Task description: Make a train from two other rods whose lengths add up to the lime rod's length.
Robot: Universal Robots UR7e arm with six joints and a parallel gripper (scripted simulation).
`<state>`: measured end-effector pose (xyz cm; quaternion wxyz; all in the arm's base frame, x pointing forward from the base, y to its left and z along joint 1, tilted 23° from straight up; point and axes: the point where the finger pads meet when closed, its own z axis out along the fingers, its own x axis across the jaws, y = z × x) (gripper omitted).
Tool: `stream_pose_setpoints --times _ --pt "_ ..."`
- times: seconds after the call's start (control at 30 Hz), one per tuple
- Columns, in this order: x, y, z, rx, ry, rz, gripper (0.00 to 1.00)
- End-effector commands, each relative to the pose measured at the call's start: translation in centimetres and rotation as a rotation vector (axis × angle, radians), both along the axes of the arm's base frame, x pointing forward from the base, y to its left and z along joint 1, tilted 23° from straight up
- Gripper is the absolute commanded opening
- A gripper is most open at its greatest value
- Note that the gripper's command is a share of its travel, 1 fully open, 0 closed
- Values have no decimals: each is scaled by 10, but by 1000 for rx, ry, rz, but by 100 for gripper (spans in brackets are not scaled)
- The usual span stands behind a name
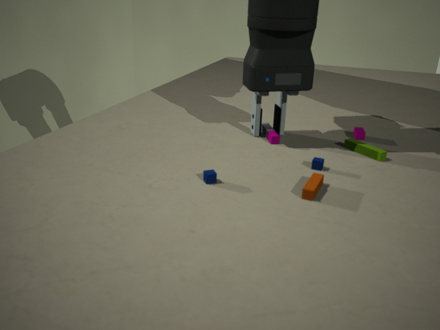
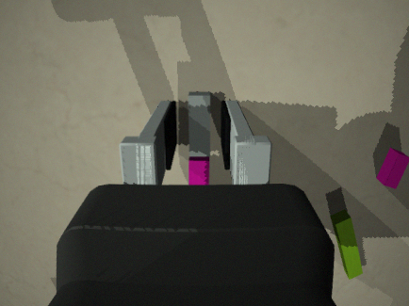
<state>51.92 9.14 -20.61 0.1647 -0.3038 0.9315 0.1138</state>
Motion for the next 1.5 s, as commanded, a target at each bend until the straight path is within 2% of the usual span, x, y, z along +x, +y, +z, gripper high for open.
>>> stream_pose_setpoints --times 0.0,0.4,0.9,1.27,1.3,1.47 --pt "0 0 1 0 -1 0 54" --pt "-4 -6 19 0 -1 0 54" --pt "-19 -26 75 0 -1 0 54" --pt "-21 -28 83 0 -1 0 54" --pt "-21 -28 83 0 -1 0 100" --pt "-21 -28 83 0 -1 0 100"
